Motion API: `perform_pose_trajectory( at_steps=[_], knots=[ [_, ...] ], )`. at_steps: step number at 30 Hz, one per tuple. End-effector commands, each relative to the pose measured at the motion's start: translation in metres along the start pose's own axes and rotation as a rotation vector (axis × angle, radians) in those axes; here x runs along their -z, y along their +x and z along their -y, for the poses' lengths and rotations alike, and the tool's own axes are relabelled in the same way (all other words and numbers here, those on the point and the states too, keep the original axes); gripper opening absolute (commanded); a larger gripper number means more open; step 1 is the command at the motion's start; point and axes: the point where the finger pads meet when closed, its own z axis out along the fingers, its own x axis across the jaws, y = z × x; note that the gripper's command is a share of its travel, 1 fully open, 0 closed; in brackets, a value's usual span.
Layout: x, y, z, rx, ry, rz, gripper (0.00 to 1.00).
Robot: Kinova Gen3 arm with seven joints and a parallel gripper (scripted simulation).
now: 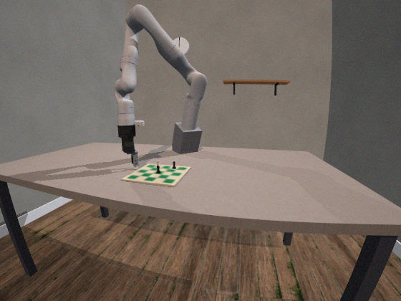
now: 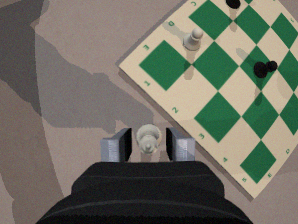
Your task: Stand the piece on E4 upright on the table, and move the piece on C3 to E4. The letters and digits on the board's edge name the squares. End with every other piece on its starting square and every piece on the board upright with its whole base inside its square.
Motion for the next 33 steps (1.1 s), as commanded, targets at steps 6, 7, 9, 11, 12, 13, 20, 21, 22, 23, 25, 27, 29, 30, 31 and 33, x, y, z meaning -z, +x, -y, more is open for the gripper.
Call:
perform_pose_trajectory(
  at_steps=[6,7,9,11,12,13,20,21,22,23,25,27,29,30,31,33],
  knots=[
    [0.001,0.0,-0.001,0.0,-0.002,0.0,0.79],
    [0.001,0.0,-0.001,0.0,-0.002,0.0,0.79],
    [0.001,0.0,-0.001,0.0,-0.002,0.0,0.79],
    [0.001,0.0,-0.001,0.0,-0.002,0.0,0.79],
    [0.001,0.0,-0.001,0.0,-0.002,0.0,0.79],
    [0.001,0.0,-0.001,0.0,-0.002,0.0,0.79],
    [0.013,0.0,-0.001,0.0,-0.002,0.0,0.79],
    [0.017,0.0,-0.001,0.0,-0.002,0.0,0.79],
    [0.022,0.0,-0.001,0.0,-0.002,0.0,0.79],
    [0.026,0.0,-0.001,0.0,-0.002,0.0,0.79],
    [0.037,0.0,-0.001,0.0,-0.002,0.0,0.79],
    [0.048,0.0,-0.001,0.0,-0.002,0.0,0.79],
    [0.059,0.0,-0.001,0.0,-0.002,0.0,0.79],
    [0.064,0.0,-0.001,0.0,-0.002,0.0,0.79],
    [0.069,0.0,-0.001,0.0,-0.002,0.0,0.79],
    [0.077,0.0,-0.001,0.0,-0.002,0.0,0.79]
  ],
)
